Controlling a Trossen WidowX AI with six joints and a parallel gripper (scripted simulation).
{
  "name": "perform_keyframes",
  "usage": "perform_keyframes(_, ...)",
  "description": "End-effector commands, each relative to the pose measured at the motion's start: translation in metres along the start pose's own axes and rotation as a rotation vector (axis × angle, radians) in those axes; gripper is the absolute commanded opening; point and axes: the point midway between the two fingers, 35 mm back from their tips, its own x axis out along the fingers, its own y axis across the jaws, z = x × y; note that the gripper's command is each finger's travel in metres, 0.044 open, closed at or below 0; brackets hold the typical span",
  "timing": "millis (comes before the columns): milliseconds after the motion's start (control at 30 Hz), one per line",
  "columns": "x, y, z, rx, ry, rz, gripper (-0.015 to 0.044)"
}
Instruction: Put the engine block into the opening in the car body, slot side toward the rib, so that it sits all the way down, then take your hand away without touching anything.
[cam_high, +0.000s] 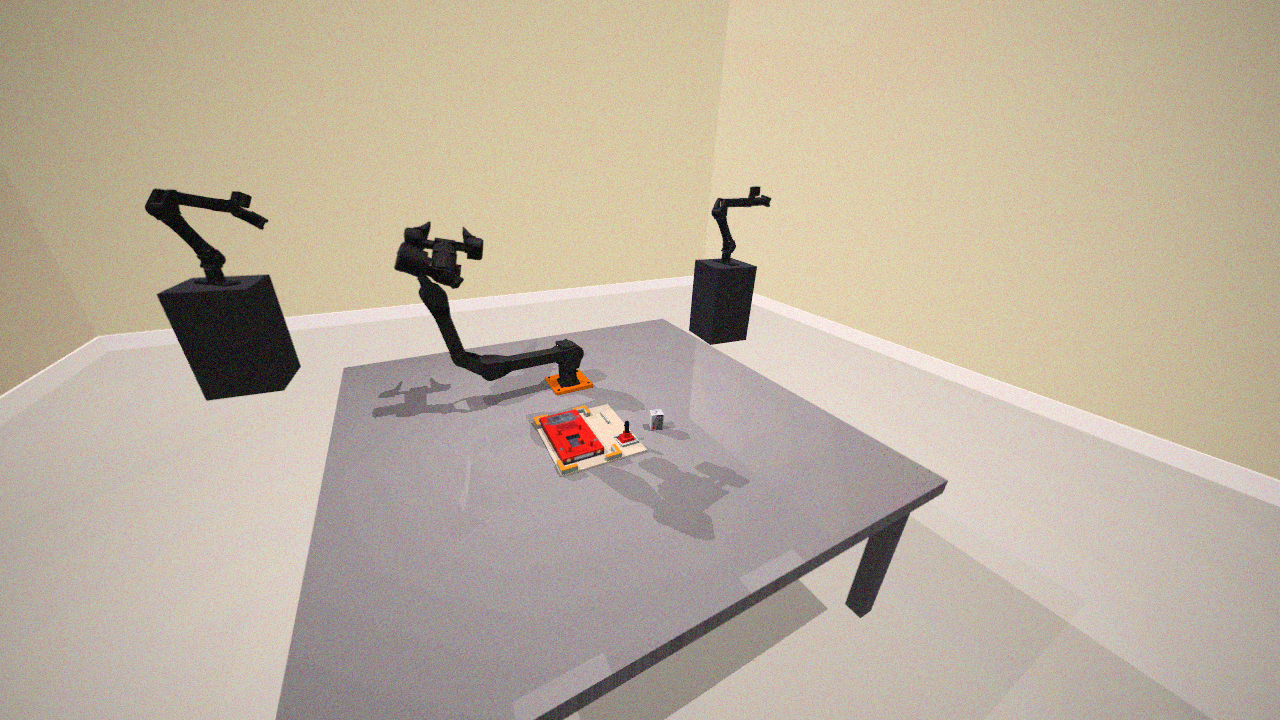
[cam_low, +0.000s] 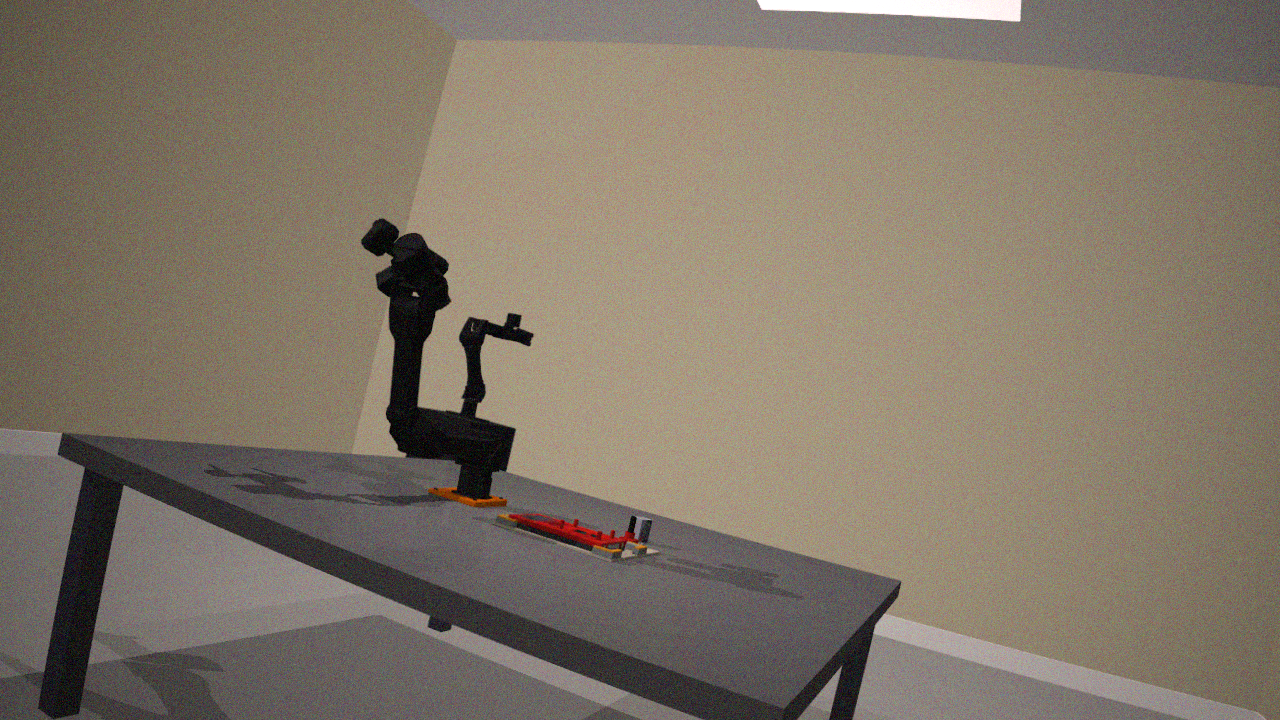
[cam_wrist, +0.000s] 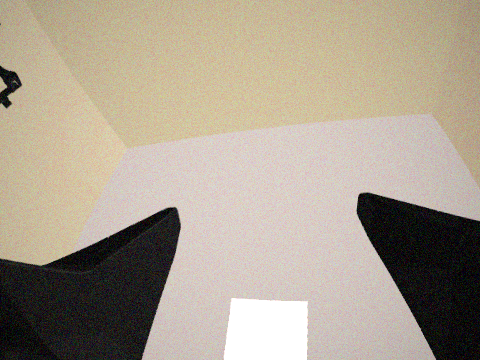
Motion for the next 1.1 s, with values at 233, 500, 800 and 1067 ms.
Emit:
perform_keyframes(233,0.026,0.039,-0.015,0.047,0.066,0.130,0.0440)
perform_keyframes(500,0.057,0.091,-0.040,0.250,0.145,0.278,0.0440)
perform_keyframes(800,0.079,0.161,-0.067,0.465,0.267,0.448,0.0440)
perform_keyframes(1067,0.085,0.205,-0.079,0.590,0.345,0.547,0.0440)
